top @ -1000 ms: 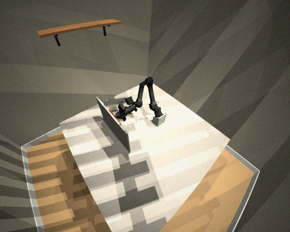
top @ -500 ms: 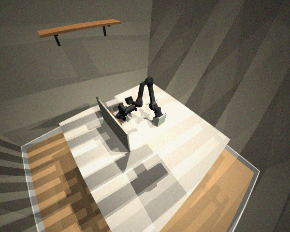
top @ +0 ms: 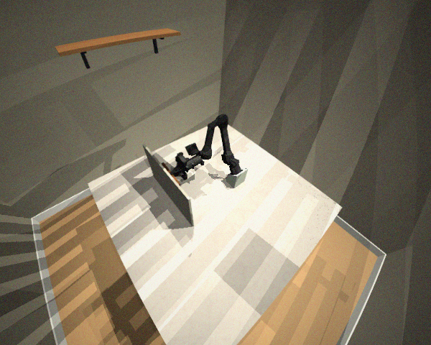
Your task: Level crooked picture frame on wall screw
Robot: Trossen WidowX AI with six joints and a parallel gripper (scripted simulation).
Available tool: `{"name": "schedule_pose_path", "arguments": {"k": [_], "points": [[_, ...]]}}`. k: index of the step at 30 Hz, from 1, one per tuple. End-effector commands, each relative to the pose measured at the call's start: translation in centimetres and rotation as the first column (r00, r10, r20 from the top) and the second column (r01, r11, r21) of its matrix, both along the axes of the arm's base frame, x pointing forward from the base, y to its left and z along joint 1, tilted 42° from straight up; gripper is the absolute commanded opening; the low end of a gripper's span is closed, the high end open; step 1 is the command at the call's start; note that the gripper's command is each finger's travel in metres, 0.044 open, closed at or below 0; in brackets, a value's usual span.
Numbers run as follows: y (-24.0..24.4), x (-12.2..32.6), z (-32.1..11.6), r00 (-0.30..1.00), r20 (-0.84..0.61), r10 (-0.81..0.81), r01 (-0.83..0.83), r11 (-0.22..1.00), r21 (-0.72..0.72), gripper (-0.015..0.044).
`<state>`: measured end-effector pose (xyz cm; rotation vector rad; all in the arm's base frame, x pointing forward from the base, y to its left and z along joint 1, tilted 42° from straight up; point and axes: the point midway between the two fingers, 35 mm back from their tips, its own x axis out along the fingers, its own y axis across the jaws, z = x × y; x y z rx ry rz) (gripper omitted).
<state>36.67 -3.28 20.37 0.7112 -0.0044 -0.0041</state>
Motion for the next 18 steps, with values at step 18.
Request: {"name": "schedule_pose_path", "arguments": {"k": [18], "points": [[0.16,0.03,0.46,1.000,0.010,0.010,-0.010,1.000,0.002,0.0000]]}}
